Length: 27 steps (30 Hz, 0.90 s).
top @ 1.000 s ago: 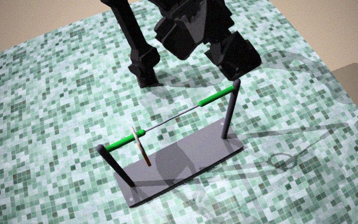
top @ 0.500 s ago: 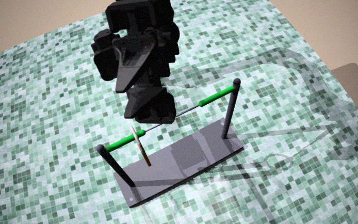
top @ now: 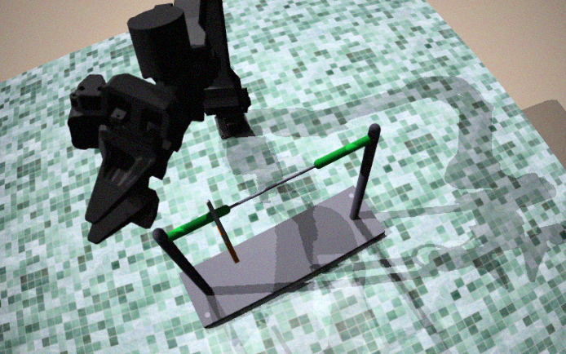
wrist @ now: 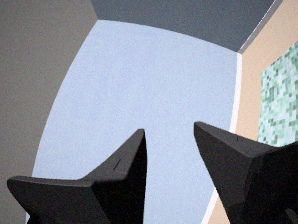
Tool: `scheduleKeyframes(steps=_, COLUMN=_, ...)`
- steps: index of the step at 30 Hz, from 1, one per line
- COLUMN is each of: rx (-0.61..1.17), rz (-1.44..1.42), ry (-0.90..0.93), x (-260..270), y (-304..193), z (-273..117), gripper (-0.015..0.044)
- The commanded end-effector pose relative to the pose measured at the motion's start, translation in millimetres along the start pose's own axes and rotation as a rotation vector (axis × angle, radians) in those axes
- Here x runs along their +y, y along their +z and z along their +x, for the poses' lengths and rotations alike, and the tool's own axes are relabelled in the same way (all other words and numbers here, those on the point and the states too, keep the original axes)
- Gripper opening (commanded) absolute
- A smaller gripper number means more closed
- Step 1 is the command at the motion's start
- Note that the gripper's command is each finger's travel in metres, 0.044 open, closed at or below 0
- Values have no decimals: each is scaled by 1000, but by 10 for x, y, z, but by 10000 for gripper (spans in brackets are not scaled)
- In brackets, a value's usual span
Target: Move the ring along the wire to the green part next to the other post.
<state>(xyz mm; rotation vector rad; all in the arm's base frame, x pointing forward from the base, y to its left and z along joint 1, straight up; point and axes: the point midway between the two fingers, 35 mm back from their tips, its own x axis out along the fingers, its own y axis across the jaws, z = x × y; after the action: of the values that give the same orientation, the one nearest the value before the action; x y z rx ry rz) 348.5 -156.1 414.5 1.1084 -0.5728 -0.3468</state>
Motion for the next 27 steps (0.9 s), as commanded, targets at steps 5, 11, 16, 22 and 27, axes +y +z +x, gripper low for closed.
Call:
scheduleKeyframes(steps=5, rx=133, rz=-196, ry=-124, x=-749, y=51, z=-102, gripper=160)
scheduleKeyframes(steps=11, rx=257, rz=-328, ry=-229, x=-1419, y=55, z=-335, gripper=160)
scheduleKeyframes(steps=16, rx=346, rz=-444, ry=-217, x=-1664, y=-4, z=-482, gripper=160)
scheduleKeyframes(steps=22, rx=495, rz=-633, ry=-158, x=-2030, y=-119, z=-787, gripper=160)
scheduleKeyframes(steps=27, rx=606, rz=-772, ry=-79, x=-2281, y=-222, z=-1086, gripper=160)
